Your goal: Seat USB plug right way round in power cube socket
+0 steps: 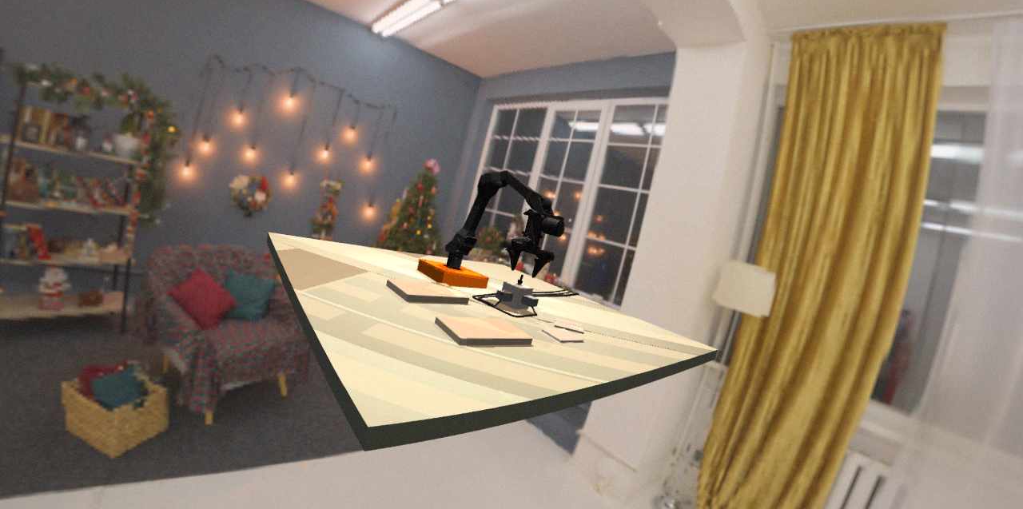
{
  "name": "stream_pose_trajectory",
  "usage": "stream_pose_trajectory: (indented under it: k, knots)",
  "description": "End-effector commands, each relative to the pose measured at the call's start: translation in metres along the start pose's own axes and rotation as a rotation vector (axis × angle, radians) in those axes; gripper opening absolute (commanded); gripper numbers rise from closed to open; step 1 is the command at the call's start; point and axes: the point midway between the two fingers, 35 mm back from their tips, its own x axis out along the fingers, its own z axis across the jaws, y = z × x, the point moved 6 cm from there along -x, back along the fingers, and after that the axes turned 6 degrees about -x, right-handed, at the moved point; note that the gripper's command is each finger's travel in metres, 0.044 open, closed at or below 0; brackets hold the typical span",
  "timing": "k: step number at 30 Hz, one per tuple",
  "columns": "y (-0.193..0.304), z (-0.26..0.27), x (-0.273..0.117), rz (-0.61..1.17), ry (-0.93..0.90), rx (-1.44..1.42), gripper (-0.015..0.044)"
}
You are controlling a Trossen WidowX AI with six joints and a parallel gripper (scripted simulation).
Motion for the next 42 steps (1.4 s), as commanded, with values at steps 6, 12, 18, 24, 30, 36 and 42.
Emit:
stream_pose_trajectory:
  k: [6,12,18,24,30,36,42]
  knots:
    - [0.0007,-0.0003,0.009,0.006,0.001,0.006,0.044]
    - [0.0001,-0.0002,0.0075,0.0,0.001,0.0,0.0335]
    - [0.0001,-0.0002,0.0075,0.0,0.001,0.0,0.0177]
    - [0.0001,-0.0002,0.0075,0.0,0.001,0.0,0.002]
    - [0.0001,-0.0002,0.0075,0.0,0.001,0.0,0.0]
    - [0.0001,-0.0002,0.0075,0.0,0.001,0.0,0.0]
    - [0.0001,-0.0002,0.0075,0.0,0.001,0.0,0.0]
